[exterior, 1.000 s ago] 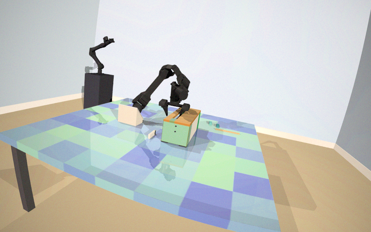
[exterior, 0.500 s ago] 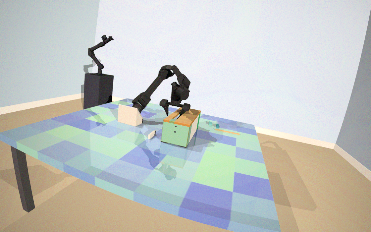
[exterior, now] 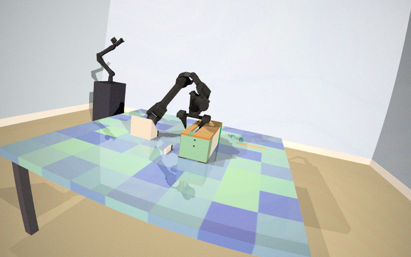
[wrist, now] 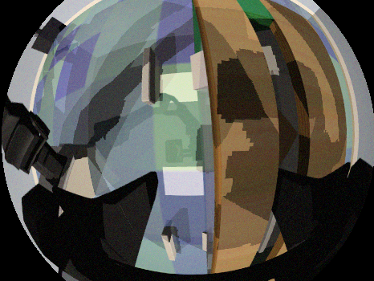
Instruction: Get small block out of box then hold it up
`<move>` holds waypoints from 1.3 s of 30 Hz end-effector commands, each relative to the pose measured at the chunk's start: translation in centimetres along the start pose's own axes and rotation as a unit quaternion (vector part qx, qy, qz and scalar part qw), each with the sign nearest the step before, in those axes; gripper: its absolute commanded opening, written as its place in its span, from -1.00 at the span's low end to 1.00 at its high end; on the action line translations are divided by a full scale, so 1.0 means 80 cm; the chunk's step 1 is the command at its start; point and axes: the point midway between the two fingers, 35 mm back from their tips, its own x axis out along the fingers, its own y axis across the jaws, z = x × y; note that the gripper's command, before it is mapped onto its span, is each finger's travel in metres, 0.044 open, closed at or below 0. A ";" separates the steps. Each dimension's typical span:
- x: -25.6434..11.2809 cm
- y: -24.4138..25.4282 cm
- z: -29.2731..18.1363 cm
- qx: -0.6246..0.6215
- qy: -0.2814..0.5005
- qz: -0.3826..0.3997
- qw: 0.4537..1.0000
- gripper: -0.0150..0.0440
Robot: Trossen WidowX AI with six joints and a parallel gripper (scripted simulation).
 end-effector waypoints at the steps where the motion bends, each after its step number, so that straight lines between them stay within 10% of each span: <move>1: 0.000 0.000 0.002 -0.002 0.002 0.000 1.000 0.86; 39: 0.012 0.000 0.060 -0.002 0.000 0.000 1.000 0.86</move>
